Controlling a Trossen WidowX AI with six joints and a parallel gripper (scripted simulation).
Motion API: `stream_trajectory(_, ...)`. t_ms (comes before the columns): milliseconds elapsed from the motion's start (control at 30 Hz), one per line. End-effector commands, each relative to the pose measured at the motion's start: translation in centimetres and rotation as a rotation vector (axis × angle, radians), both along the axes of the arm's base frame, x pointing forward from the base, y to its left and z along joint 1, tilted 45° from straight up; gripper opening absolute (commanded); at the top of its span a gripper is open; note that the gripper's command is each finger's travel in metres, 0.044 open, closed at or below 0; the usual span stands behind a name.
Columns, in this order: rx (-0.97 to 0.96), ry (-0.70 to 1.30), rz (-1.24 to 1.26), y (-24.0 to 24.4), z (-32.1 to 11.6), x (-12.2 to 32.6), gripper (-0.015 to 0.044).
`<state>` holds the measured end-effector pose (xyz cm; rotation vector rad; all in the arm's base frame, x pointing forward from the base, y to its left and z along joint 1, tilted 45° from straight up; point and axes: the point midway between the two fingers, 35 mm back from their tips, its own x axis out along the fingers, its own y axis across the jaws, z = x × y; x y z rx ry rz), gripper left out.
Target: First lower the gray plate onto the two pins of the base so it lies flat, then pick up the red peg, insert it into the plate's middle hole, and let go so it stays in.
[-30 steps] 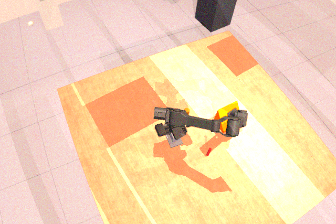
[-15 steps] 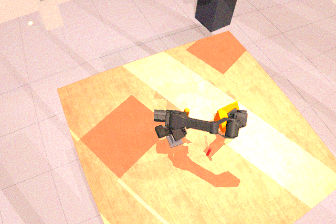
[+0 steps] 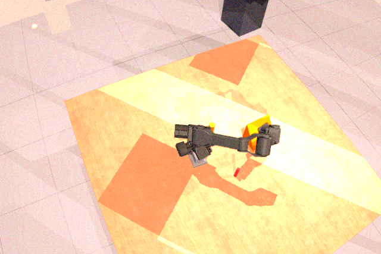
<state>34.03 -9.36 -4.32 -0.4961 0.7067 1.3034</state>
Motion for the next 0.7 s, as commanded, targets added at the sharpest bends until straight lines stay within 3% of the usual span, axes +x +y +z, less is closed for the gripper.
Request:
stream_trajectory(0,0.000,-0.001,0.001,0.0,0.0,0.0,0.0341)
stream_trajectory(133,0.000,-0.001,0.001,0.0,0.0,0.0,0.0440)
stream_trajectory(433,-0.001,-0.001,0.001,-0.2,0.2,0.0,0.0440)
stream_trajectory(667,0.001,0.006,-0.003,-6.8,6.6,-0.7,0.0440)
